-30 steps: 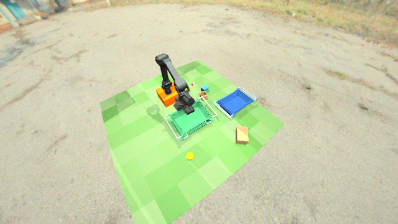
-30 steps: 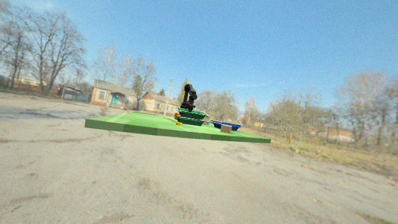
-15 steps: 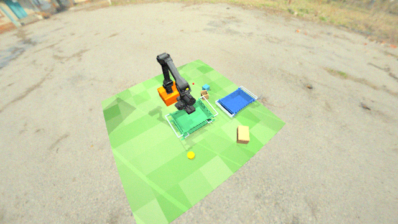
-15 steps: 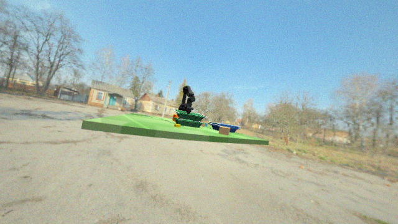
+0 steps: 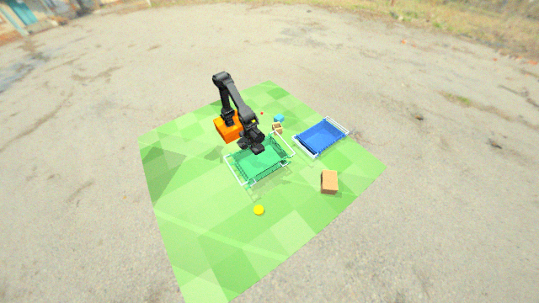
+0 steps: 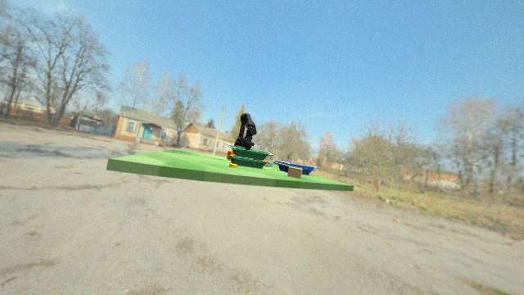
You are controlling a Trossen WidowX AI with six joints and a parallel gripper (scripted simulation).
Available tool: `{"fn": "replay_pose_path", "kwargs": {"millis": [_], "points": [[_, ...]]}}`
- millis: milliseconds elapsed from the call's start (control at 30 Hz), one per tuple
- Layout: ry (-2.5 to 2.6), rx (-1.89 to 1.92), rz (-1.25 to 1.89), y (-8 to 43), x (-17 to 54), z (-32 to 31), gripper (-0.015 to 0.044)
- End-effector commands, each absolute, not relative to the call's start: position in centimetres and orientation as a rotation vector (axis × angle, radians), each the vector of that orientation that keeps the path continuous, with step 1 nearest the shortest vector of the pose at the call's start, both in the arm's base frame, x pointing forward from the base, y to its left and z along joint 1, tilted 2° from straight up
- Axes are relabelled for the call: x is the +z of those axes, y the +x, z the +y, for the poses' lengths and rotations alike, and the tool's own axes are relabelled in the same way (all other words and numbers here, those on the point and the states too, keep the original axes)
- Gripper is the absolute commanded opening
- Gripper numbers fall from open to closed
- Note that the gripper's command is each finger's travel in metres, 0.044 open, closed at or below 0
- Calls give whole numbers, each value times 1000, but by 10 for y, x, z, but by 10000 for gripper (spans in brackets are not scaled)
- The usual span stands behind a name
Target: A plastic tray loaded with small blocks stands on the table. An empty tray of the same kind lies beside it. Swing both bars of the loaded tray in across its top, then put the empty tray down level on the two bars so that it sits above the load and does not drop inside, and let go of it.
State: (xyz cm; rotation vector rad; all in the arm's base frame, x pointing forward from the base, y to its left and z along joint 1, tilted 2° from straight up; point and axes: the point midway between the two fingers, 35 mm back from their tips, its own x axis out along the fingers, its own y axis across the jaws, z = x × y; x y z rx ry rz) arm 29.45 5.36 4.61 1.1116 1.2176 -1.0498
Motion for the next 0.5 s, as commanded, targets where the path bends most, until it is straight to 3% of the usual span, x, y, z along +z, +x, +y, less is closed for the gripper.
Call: {"fn": "replay_pose_path", "kwargs": {"millis": [0,467], "points": [[1100,-1063,1231,291,39,53,0],[1100,-1063,1231,290,33,52,0]]}}
